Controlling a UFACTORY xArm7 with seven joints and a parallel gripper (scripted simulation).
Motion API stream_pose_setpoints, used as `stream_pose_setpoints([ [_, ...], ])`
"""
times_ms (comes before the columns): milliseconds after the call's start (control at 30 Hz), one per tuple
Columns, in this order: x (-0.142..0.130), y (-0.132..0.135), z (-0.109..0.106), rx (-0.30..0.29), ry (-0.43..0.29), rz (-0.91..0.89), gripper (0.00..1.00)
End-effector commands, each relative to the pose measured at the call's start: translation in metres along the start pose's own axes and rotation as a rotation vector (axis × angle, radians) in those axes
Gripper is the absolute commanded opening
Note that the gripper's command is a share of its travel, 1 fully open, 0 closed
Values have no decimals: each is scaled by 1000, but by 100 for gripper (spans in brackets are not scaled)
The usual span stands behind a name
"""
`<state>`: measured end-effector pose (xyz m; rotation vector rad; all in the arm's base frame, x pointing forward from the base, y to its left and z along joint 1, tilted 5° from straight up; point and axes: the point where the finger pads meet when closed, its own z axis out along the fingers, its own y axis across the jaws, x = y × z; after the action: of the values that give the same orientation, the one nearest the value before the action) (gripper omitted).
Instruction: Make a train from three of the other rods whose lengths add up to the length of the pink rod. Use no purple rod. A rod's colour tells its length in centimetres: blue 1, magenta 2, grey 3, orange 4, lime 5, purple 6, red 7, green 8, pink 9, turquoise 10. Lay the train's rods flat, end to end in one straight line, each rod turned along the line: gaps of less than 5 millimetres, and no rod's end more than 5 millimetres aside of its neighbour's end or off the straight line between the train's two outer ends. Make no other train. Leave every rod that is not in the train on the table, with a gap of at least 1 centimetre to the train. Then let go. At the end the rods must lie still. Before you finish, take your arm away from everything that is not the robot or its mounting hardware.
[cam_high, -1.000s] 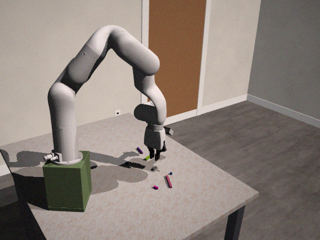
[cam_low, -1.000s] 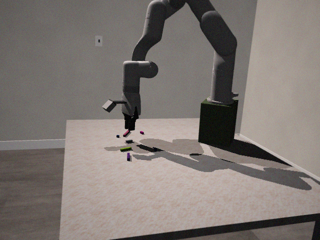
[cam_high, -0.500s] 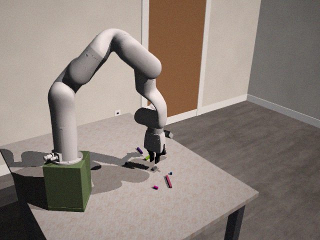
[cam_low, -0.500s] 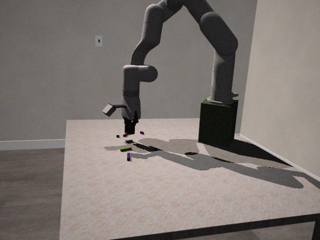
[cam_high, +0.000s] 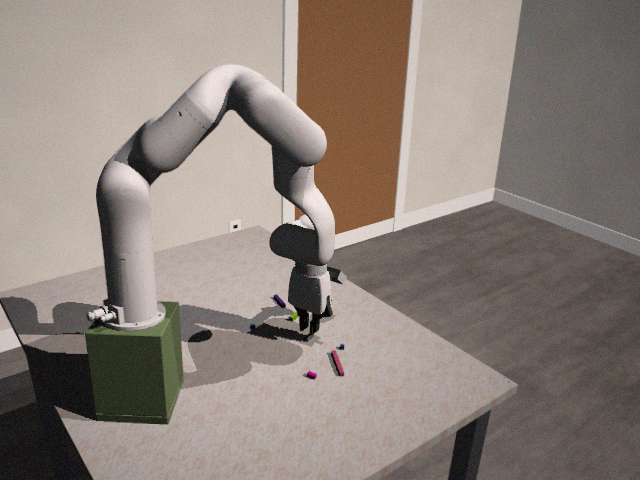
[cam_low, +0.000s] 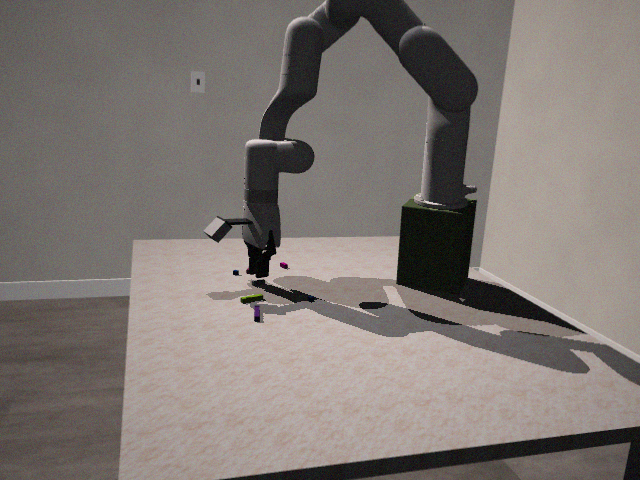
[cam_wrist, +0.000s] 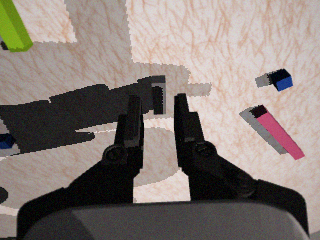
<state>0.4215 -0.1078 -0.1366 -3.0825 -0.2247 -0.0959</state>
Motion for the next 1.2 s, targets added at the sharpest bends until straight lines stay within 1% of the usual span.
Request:
stream_pose_setpoints([
  [0,2,1,2,-2,4,0,24],
  [333,2,1,7,-2,4,0,24],
  [1167,2,1,7,-2,4,0,24],
])
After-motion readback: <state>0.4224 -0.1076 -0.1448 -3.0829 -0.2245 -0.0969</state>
